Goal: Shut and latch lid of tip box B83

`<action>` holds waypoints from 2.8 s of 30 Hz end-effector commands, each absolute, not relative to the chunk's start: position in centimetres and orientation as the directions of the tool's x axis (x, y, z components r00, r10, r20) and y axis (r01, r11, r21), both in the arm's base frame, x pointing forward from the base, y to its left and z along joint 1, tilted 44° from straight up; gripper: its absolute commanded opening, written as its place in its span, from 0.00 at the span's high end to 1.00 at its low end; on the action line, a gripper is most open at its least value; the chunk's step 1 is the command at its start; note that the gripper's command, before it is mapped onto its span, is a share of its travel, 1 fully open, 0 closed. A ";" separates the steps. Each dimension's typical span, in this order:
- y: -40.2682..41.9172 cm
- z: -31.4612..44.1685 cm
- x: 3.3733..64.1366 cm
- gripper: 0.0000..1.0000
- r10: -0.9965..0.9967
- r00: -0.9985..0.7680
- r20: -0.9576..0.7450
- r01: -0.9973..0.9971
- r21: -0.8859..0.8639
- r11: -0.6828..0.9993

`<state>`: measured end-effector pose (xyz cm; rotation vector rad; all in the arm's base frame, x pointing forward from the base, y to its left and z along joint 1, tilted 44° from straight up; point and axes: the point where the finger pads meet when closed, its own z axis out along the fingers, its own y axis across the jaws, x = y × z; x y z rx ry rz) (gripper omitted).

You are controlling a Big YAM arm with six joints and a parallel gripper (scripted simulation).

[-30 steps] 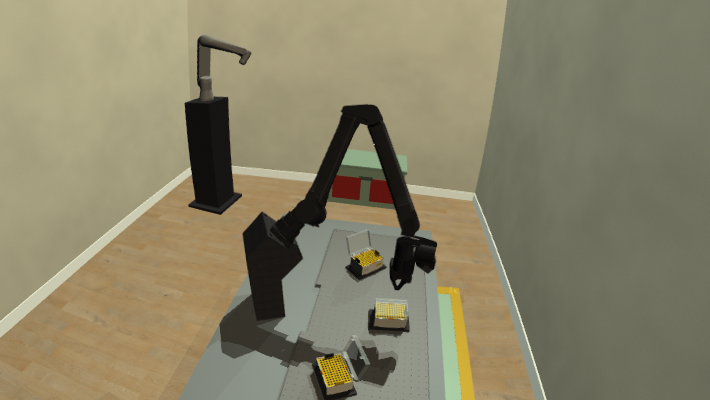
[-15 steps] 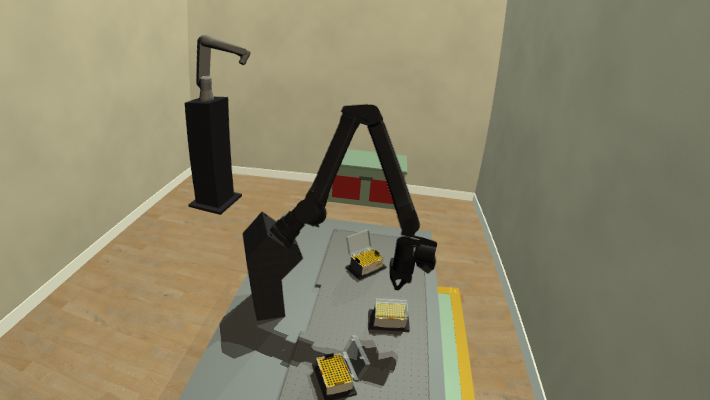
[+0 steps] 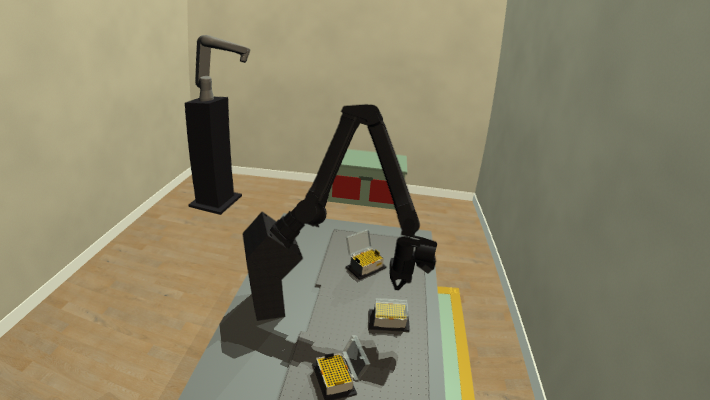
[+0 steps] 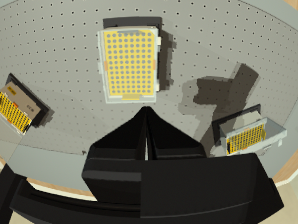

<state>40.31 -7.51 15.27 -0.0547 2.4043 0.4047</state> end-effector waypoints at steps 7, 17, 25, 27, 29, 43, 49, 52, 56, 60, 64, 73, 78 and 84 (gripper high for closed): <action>-6.0 14.4 41.1 1.00 0.068 -0.768 -0.637 -0.149 0.281 0.948; -3.7 13.1 42.0 1.00 0.069 -0.771 -0.633 -0.148 0.283 0.948; -2.4 12.4 42.6 1.00 0.069 -0.771 -0.633 -0.148 0.283 0.948; -2.0 12.4 43.0 1.00 0.069 -0.769 -0.636 -0.149 0.282 0.948; -1.5 12.3 43.3 1.00 0.068 -0.767 -0.638 -0.149 0.281 0.948; 0.8 11.2 44.5 1.00 0.068 -0.765 -0.640 -0.150 0.281 0.948; 0.3 12.0 44.5 1.00 0.068 -0.757 -0.650 -0.150 0.273 0.950; 0.3 12.0 44.5 1.00 0.068 -0.757 -0.650 -0.150 0.273 0.950; 0.4 11.2 44.7 1.00 0.076 -0.764 -0.641 -0.141 0.280 0.950; 1.1 11.0 45.4 1.00 0.068 -0.759 -0.647 -0.153 0.278 0.948; 1.3 10.8 46.0 1.00 0.067 -0.757 -0.650 -0.154 0.277 0.948; 1.6 9.9 46.7 1.00 0.068 -0.757 -0.650 -0.154 0.278 0.948; 1.6 9.9 46.6 1.00 0.066 -0.752 -0.656 -0.156 0.274 0.949; 1.2 9.7 46.3 1.00 0.068 -0.758 -0.648 -0.149 0.274 0.950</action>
